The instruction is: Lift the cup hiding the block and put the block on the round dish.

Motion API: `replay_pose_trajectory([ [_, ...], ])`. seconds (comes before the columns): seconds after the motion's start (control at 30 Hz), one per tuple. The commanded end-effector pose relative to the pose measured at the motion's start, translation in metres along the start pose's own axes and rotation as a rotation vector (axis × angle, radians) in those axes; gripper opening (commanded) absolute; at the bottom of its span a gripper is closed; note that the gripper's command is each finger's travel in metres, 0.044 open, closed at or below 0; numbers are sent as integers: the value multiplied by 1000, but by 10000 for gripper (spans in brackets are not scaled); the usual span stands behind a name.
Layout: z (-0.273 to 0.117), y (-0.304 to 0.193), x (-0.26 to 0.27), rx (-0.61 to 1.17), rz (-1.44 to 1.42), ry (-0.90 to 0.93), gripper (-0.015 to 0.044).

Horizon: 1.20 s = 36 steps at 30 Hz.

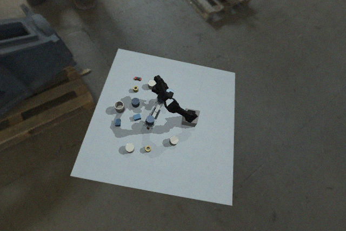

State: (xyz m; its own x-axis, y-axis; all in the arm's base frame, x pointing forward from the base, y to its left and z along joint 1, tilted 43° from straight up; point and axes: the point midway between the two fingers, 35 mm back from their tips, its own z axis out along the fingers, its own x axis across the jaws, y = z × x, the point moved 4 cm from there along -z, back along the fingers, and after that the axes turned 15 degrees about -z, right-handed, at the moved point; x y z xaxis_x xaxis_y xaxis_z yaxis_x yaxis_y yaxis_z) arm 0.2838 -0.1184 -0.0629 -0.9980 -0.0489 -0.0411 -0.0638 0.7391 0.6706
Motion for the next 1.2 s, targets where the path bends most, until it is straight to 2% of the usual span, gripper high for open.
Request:
replay_pose_trajectory([
  [0.0,7,0,1,-6,8,1,440],
  [1.17,63,2,2,-9,8,0,440],
])
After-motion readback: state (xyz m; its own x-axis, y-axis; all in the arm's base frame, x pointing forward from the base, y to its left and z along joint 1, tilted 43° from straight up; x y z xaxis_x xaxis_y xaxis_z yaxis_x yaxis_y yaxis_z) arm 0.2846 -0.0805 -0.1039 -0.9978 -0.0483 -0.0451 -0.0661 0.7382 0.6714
